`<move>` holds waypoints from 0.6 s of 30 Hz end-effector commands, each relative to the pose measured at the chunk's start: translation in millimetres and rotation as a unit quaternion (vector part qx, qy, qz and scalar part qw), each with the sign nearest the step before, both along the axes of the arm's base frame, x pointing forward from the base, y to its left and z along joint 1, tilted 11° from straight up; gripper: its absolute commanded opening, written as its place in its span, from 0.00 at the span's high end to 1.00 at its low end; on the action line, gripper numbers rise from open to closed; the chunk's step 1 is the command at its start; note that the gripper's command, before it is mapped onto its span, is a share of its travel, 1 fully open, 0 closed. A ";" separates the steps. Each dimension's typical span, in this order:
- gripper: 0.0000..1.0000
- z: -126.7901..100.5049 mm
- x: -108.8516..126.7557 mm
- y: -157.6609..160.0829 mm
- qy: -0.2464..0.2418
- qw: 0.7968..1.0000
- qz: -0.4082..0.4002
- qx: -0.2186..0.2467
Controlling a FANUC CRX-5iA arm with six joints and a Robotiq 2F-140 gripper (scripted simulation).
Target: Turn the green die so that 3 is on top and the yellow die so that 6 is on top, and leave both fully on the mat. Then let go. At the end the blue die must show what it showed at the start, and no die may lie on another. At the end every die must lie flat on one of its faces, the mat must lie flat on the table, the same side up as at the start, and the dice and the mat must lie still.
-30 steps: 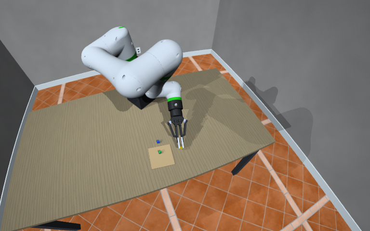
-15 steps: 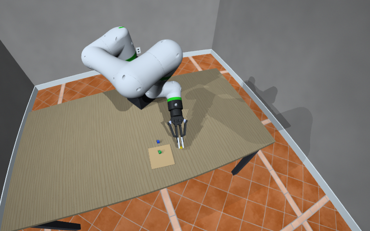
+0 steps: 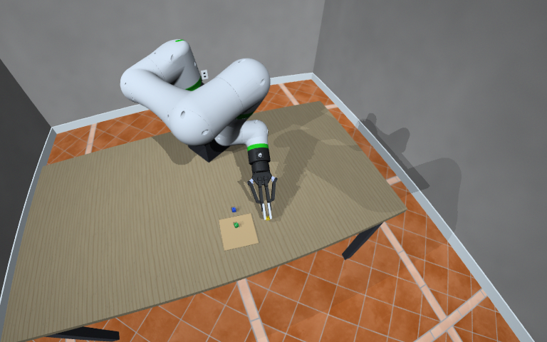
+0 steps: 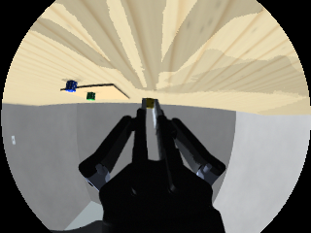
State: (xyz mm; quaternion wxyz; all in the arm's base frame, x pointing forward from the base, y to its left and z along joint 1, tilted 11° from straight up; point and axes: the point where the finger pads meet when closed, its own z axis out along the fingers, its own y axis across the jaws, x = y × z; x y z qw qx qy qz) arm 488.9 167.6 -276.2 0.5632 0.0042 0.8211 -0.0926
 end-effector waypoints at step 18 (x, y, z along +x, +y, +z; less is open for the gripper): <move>0.93 -5.8 0.6 -0.9 0.000 1.000 0.000 0.000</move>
